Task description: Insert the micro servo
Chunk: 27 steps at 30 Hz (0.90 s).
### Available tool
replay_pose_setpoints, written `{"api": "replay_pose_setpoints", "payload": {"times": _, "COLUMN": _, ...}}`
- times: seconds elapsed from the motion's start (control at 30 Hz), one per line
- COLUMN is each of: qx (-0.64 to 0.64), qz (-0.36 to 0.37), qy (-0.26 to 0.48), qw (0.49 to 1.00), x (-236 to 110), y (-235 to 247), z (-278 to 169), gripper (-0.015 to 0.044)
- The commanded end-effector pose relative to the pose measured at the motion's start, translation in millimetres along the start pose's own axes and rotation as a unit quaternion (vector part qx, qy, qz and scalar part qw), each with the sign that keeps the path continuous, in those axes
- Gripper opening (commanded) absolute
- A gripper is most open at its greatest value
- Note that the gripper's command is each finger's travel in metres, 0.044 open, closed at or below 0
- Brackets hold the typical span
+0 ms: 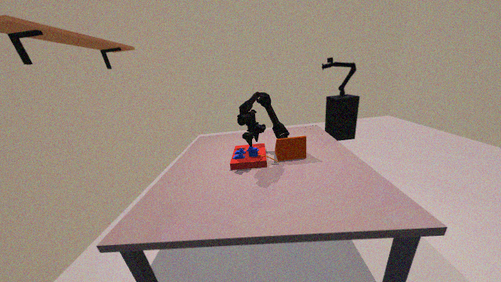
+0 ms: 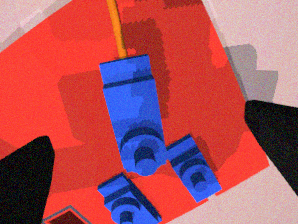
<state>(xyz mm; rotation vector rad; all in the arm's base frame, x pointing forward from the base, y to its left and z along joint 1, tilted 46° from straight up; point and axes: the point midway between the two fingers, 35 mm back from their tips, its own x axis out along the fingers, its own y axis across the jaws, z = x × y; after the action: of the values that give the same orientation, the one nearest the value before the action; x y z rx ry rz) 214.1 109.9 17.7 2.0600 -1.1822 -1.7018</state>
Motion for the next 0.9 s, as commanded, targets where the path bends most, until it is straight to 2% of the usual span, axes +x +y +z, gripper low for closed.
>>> {"api": "replay_pose_setpoints", "payload": {"times": 0.0, "qx": -0.018, "qz": 0.006, "qy": 0.007, "qw": 1.0, "x": -2, "y": 5, "z": -2, "gripper": 0.044}}
{"api": "replay_pose_setpoints", "payload": {"times": 0.3, "qx": -0.018, "qz": 0.007, "qy": 0.007, "qw": 1.0, "x": 23, "y": 6, "z": -2, "gripper": 0.044}}
{"api": "replay_pose_setpoints", "payload": {"times": 0.87, "qx": -0.017, "qz": 0.007, "qy": 0.007, "qw": 1.0, "x": 43, "y": 6, "z": -3, "gripper": 0.044}}
